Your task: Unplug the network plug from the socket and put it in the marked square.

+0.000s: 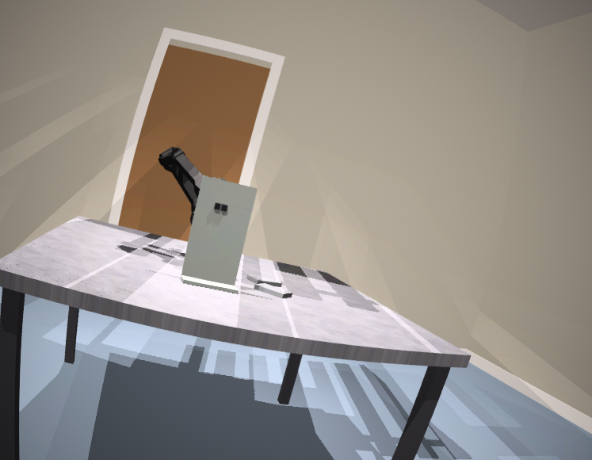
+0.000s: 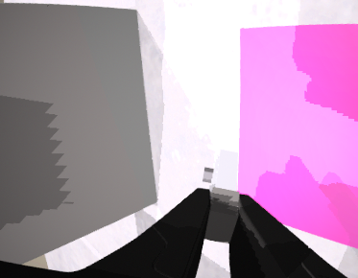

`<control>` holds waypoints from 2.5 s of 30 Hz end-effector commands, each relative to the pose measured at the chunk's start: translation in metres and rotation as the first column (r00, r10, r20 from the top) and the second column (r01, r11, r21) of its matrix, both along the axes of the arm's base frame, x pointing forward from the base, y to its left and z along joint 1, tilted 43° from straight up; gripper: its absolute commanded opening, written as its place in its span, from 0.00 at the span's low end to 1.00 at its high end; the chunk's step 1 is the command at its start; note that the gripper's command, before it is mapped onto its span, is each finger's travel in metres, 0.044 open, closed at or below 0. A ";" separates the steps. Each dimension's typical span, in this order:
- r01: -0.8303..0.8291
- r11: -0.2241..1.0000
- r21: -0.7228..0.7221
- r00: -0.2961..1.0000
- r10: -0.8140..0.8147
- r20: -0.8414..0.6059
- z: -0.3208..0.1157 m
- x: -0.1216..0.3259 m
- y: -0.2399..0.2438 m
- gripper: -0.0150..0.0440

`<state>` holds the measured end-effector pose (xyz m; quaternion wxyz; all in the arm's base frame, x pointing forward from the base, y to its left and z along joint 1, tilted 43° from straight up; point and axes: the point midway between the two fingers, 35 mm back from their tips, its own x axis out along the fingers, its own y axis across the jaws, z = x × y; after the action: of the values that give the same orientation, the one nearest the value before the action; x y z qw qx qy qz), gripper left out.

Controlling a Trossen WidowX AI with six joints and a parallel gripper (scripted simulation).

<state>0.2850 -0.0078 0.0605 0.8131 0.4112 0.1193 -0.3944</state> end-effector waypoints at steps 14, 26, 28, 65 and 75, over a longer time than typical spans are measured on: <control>0.064 0.997 -0.036 0.998 -0.064 0.000 -0.012 -0.003 -0.013 0.25; 0.065 0.997 -0.034 0.998 -0.065 -0.002 -0.023 -0.001 -0.022 0.25; 0.065 0.997 -0.034 0.998 -0.065 -0.002 -0.024 -0.001 -0.023 0.25; 0.062 0.997 -0.042 0.998 -0.062 0.003 -0.047 -0.002 -0.049 0.25; 0.063 0.997 -0.041 0.998 -0.063 0.002 -0.048 0.000 -0.053 0.25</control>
<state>0.2857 -0.0594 0.0145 0.8081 0.3996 0.0942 -0.4225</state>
